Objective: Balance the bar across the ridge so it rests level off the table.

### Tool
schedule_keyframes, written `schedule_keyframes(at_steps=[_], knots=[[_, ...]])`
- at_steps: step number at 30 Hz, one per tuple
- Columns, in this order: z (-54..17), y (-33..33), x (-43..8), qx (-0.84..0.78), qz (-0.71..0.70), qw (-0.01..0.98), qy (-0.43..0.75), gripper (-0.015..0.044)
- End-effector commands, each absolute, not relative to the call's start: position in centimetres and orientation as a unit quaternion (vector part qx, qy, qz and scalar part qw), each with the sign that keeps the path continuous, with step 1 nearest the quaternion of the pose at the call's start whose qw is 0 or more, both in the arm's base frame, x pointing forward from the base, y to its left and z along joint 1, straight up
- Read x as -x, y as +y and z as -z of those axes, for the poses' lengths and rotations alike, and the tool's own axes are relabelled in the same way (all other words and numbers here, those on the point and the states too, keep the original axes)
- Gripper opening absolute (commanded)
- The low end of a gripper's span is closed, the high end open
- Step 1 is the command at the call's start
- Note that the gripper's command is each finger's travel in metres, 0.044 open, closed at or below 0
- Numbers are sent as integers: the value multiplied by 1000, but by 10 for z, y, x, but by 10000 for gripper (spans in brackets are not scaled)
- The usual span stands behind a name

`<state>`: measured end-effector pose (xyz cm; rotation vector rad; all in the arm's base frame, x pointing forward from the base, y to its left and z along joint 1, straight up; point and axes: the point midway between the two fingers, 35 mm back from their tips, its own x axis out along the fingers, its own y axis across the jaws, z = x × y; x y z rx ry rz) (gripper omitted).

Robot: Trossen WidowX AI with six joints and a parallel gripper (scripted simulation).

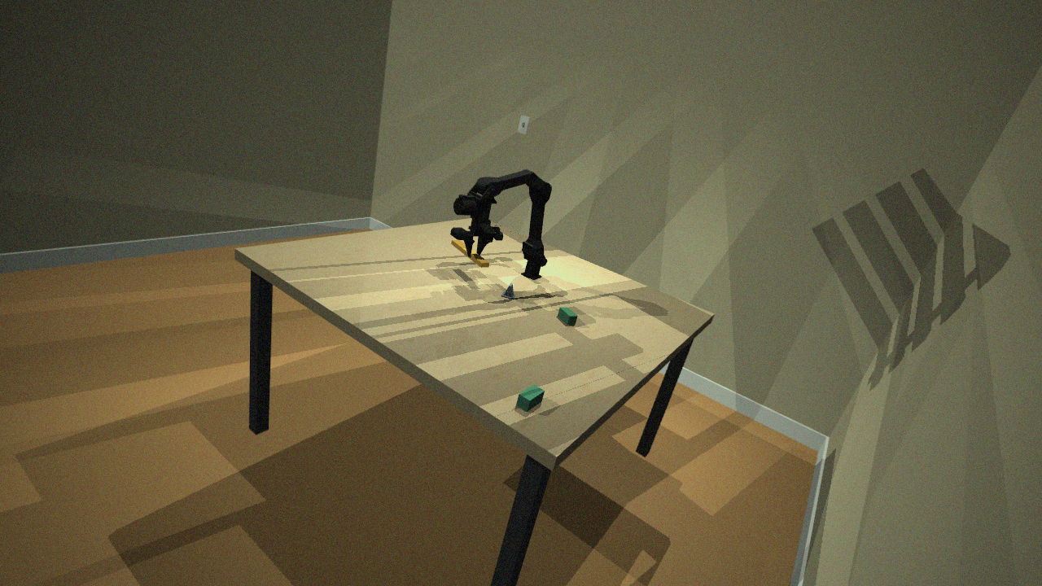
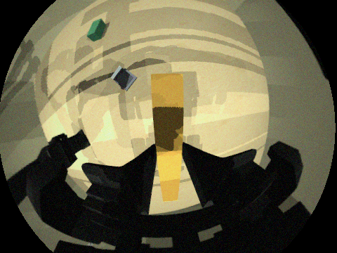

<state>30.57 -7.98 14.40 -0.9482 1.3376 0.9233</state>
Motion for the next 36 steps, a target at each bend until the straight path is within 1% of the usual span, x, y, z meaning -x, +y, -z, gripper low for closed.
schedule_keyframes(at_steps=[1,19,36], knots=[[-144,-66,-306,426,-413,575,563,0],[-145,5,-303,505,-493,507,495,0],[-145,68,-281,568,-558,434,422,0]])
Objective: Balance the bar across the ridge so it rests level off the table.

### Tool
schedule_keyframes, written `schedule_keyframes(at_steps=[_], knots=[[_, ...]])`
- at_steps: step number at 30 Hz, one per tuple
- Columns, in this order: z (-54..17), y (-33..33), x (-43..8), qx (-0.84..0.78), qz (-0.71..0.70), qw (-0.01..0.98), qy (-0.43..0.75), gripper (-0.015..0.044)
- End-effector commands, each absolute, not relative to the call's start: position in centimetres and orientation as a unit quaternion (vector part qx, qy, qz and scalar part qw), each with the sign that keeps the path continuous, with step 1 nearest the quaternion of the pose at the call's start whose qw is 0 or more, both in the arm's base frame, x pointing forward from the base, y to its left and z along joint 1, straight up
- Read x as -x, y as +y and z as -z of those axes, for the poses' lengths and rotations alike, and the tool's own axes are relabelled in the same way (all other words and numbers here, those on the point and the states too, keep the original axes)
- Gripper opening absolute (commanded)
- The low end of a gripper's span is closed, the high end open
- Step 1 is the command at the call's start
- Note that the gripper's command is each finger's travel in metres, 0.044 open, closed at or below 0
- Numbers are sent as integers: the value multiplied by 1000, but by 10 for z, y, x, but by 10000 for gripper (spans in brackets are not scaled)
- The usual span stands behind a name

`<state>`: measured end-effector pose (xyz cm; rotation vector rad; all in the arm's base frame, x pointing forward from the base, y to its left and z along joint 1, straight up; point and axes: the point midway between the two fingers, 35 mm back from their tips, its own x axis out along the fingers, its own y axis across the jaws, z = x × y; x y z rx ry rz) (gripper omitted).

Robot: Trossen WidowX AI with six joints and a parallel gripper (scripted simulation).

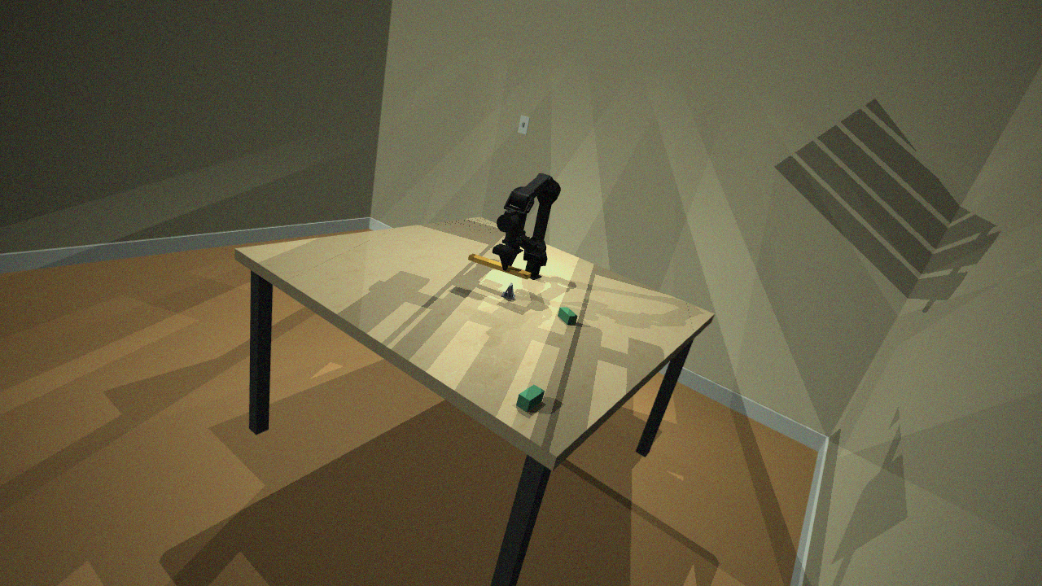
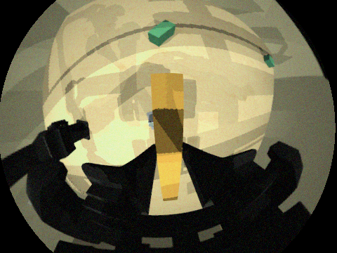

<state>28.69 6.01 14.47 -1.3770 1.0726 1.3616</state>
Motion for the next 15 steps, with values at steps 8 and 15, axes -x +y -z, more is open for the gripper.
schedule_keyframes(at_steps=[8,15], knots=[[-145,93,-263,593,-584,398,385,0],[-144,103,-252,604,-595,381,369,0]])
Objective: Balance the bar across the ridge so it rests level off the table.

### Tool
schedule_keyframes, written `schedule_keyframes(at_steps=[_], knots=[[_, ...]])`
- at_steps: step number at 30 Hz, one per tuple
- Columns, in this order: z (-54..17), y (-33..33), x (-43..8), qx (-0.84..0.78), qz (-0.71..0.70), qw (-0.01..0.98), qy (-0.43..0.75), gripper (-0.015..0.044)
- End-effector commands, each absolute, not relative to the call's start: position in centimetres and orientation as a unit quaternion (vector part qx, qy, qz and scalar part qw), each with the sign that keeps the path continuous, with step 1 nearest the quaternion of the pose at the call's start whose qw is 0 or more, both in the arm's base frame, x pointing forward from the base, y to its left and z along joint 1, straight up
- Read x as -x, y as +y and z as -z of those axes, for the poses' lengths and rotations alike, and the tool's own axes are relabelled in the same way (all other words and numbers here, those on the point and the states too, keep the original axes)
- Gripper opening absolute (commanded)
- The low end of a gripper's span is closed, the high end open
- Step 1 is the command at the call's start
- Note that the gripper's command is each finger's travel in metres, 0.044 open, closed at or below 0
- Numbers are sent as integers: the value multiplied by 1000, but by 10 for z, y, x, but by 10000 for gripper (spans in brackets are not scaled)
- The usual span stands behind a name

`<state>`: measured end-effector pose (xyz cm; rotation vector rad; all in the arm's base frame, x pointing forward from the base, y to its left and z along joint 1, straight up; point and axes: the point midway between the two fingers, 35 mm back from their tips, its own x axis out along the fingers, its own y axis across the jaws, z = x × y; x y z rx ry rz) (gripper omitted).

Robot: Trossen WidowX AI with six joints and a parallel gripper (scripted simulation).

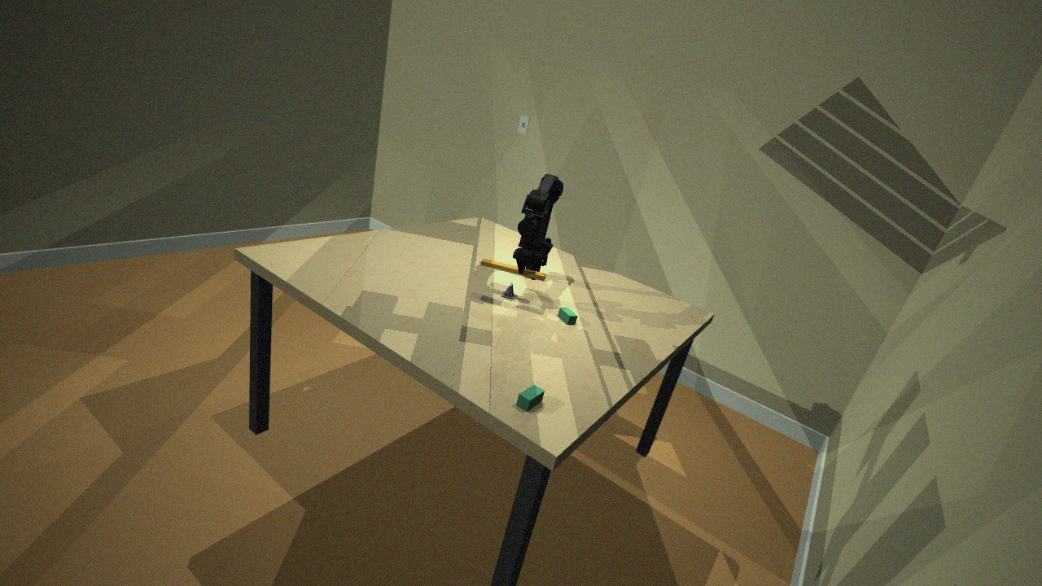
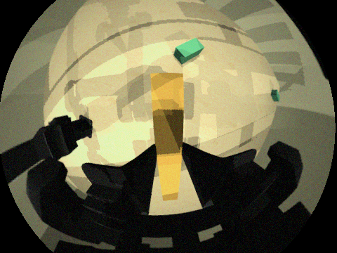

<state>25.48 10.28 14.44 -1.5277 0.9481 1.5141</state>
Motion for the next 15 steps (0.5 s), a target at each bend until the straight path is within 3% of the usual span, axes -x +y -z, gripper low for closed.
schedule_keyframes(at_steps=[1,15], knots=[[-143,103,-252,604,-595,381,369,0],[-121,104,-252,604,-595,381,368,0]])
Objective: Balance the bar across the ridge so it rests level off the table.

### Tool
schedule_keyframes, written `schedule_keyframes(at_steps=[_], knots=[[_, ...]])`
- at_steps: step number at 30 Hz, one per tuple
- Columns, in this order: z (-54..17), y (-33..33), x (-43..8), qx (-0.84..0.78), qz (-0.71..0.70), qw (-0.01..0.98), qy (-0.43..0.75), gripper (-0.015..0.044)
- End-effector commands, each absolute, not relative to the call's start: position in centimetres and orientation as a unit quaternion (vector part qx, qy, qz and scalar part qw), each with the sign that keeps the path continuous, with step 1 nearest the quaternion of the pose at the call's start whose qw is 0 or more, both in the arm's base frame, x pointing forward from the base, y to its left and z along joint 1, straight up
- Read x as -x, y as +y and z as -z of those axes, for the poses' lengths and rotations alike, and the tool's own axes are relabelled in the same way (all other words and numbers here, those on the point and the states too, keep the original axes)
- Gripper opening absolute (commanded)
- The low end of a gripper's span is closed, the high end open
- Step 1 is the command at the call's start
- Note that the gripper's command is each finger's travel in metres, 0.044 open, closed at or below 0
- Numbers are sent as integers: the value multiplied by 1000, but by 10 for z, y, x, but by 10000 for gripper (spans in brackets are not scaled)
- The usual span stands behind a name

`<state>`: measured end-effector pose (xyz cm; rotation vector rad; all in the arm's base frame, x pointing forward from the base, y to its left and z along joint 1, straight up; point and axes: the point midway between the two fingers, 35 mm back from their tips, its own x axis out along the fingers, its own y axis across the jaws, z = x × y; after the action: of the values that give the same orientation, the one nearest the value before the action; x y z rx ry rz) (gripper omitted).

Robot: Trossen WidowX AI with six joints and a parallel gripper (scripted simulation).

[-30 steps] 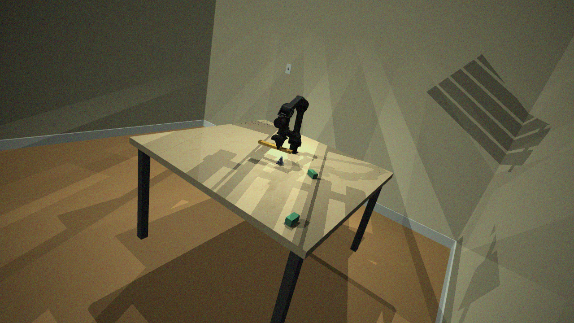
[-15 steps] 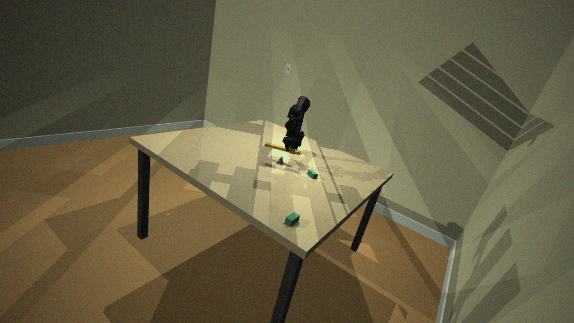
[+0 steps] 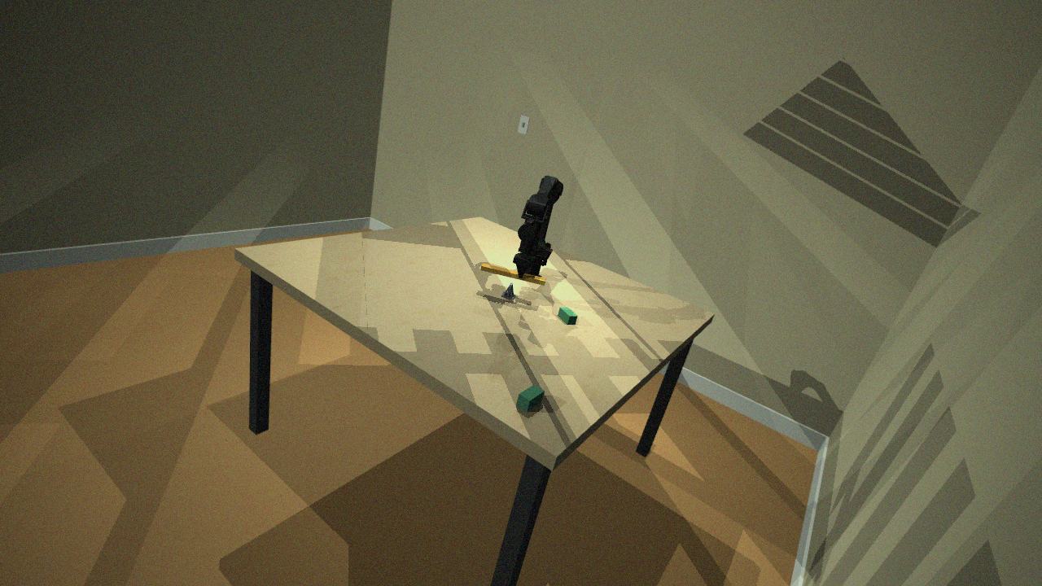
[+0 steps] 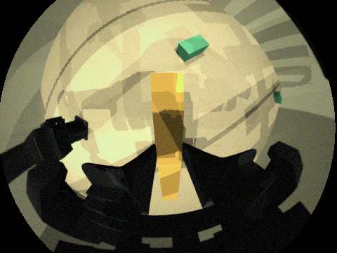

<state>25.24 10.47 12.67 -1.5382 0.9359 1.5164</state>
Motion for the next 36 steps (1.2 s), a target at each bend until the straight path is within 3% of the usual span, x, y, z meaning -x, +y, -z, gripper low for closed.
schedule_keyframes(at_steps=[1,36], knots=[[-119,104,-252,604,-595,381,368,0],[-100,103,-250,604,-596,380,368,0]])
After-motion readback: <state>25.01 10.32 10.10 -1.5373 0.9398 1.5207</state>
